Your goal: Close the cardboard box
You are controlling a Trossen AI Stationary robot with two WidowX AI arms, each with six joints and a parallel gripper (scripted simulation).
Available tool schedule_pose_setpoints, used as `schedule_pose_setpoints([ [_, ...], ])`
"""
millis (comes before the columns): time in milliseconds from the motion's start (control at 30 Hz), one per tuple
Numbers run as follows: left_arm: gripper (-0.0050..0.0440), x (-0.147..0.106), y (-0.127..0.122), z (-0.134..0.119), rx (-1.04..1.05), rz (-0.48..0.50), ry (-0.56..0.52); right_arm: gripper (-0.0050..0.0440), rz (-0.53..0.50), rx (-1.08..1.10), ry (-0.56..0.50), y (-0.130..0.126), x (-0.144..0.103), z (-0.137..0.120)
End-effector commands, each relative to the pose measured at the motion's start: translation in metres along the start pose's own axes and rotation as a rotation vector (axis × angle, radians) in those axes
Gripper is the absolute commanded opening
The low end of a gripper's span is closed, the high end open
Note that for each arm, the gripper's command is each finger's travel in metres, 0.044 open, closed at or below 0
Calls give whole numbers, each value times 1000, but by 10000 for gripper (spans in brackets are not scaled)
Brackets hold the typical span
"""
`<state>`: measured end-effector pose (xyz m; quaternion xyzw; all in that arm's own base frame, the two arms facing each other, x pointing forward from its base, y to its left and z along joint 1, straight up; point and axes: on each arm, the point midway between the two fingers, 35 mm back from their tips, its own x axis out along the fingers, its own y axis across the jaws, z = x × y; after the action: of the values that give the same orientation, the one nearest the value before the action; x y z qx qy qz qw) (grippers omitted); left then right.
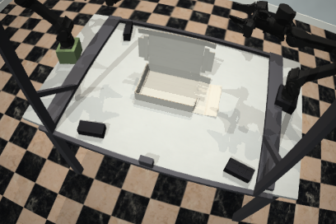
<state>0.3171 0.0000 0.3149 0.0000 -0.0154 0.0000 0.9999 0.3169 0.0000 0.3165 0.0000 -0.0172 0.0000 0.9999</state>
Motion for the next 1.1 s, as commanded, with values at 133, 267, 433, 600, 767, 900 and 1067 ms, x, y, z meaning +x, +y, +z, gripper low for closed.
schedule_pose_setpoints([
  [133, 440, -1, 0, 8, 0, 0, -19, 440, 0, 0, -16, 0, -1, 6],
  [267, 440, -1, 0, 8, 0, 0, -19, 440, 0, 0, -16, 0, -1, 6],
  [433, 440, -1, 0, 8, 0, 0, -19, 440, 0, 0, -16, 0, -1, 6],
  [600, 394, 2, -2, 6, 27, -6, -6, 395, 5, -27, 0, 2, 1, 5],
  [767, 274, 30, -26, -14, 312, -90, 131, 275, 86, -307, 167, 21, 26, -13],
  [900, 178, 46, -43, -29, 497, -165, 206, 253, 156, -483, 234, 35, 40, -19],
  [1067, 82, 56, -57, -42, 682, -238, 253, 253, 229, -661, 292, 46, 49, -28],
])
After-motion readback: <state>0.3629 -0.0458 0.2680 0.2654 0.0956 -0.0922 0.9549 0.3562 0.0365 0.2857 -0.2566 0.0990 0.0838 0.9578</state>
